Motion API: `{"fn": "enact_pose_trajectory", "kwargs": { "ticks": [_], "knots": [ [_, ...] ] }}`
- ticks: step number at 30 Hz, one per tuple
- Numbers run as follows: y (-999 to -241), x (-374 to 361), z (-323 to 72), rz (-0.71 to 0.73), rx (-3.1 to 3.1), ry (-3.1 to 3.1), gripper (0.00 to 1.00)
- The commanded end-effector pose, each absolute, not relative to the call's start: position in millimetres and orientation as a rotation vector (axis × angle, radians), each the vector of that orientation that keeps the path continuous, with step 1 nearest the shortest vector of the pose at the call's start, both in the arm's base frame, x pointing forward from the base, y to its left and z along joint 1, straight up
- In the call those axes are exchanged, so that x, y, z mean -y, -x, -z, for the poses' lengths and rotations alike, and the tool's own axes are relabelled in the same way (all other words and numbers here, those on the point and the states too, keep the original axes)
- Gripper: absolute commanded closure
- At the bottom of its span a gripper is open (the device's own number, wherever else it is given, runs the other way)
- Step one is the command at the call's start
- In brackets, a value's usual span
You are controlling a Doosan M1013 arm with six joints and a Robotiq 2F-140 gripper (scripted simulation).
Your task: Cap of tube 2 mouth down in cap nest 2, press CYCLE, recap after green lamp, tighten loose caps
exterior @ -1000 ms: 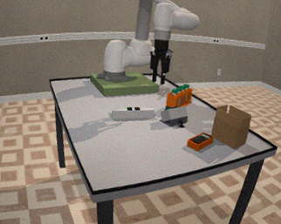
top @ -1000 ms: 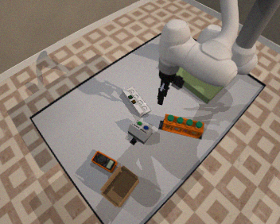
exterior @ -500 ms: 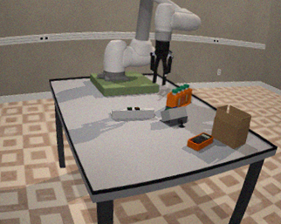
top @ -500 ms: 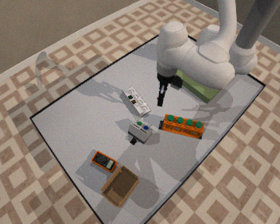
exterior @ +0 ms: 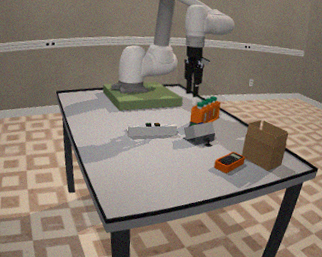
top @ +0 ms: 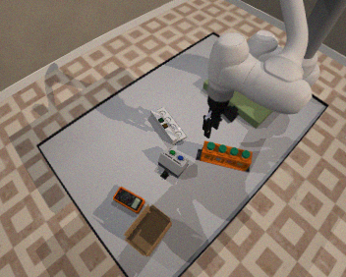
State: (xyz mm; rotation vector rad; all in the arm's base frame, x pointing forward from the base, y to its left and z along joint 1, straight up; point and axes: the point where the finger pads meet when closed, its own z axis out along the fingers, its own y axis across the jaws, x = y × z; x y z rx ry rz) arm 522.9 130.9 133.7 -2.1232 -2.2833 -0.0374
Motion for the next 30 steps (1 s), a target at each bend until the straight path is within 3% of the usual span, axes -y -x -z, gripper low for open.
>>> {"fn": "enact_pose_trajectory", "kwargs": {
  "ticks": [1,15,30],
  "knots": [
    [-518,-166,-134,0.004,2.243,2.200,0.59],
    [-500,-257,-134,0.004,2.243,2.200,0.59],
    [-500,-257,-113,0.004,2.243,2.200,0.59]
  ]
}}
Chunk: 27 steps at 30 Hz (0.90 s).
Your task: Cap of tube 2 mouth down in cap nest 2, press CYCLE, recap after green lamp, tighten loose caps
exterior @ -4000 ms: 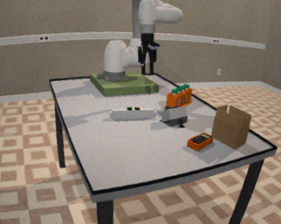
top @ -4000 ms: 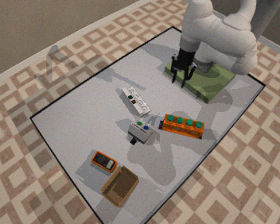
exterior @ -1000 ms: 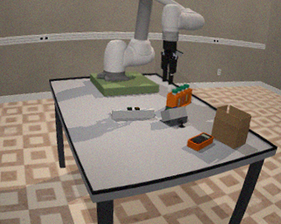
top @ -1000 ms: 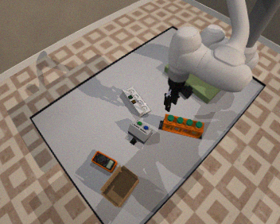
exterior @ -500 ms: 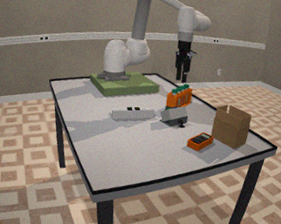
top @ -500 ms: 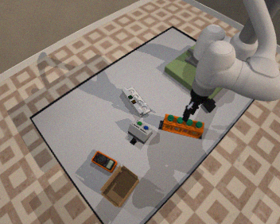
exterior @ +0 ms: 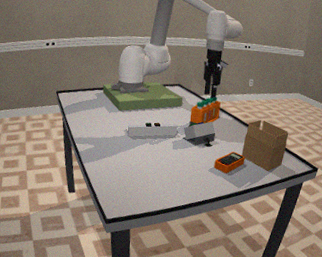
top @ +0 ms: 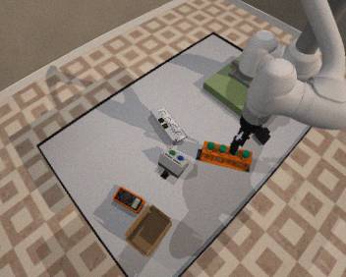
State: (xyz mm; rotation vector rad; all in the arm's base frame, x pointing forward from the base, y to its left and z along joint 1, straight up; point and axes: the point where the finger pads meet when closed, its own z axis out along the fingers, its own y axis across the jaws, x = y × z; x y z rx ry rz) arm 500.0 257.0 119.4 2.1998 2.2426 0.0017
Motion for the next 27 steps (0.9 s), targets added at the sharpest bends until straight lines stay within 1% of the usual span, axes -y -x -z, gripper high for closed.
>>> {"fn": "enact_pose_trajectory", "kwargs": {
  "ticks": [1,5,27],
  "knots": [
    [-500,-257,-110,-0.004,-2.242,-2.200,0.59],
    [-500,-257,-99,-0.004,-2.242,-2.200,0.59],
    [-500,-257,-91,-0.004,-2.242,-2.200,0.59]
  ]
}}
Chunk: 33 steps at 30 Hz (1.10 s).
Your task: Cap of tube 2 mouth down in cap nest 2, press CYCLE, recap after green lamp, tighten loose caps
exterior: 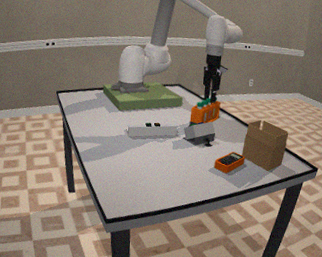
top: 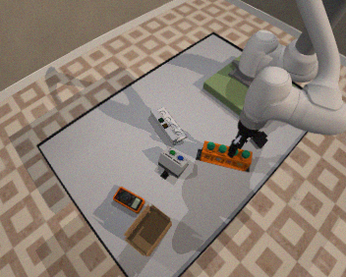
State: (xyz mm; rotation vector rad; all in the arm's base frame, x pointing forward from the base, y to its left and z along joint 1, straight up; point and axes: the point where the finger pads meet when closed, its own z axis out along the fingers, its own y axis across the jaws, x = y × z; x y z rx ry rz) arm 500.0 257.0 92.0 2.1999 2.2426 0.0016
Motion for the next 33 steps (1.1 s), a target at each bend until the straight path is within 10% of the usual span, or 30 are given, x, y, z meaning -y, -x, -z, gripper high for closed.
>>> {"fn": "enact_pose_trajectory", "kwargs": {
  "ticks": [1,33],
  "knots": [
    [-500.4,-257.3,-91.0,-0.004,-2.242,-2.200,0.59],
    [-500.4,-257.3,-88.9,-0.004,-2.676,-1.644,0.70]
  ]
}}
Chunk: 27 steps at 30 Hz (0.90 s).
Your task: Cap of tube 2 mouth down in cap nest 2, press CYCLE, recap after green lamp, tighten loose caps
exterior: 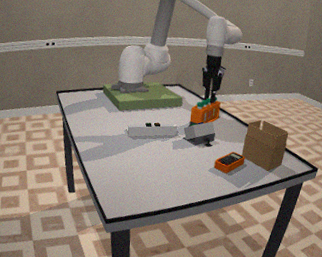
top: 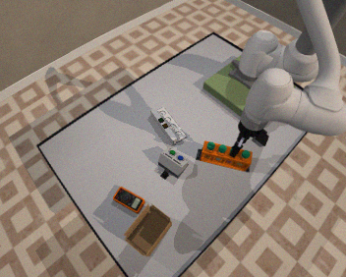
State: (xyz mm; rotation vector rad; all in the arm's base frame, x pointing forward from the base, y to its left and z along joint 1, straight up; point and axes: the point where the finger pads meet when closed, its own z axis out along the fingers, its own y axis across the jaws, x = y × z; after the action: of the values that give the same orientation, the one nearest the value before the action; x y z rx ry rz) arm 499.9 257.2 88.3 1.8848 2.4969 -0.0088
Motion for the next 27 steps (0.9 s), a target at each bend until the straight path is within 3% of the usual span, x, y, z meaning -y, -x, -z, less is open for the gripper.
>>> {"fn": "enact_pose_trajectory", "kwargs": {
  "ticks": [1,14,22,23,27],
  "knots": [
    [-500.4,-257.3,-88.9,-0.003,-2.716,-1.577,0.70],
    [-500.4,-257.3,-89.0,-0.003,-3.041,-0.784,0.70],
    [-500.4,-257.3,-89.1,-0.003,-3.041,-0.784,0.70],
    [-500.4,-257.3,-89.5,-0.003,-3.041,-0.784,0.59],
    [-500.4,-257.3,-89.5,-0.003,-3.041,-0.784,0.59]
  ]
}}
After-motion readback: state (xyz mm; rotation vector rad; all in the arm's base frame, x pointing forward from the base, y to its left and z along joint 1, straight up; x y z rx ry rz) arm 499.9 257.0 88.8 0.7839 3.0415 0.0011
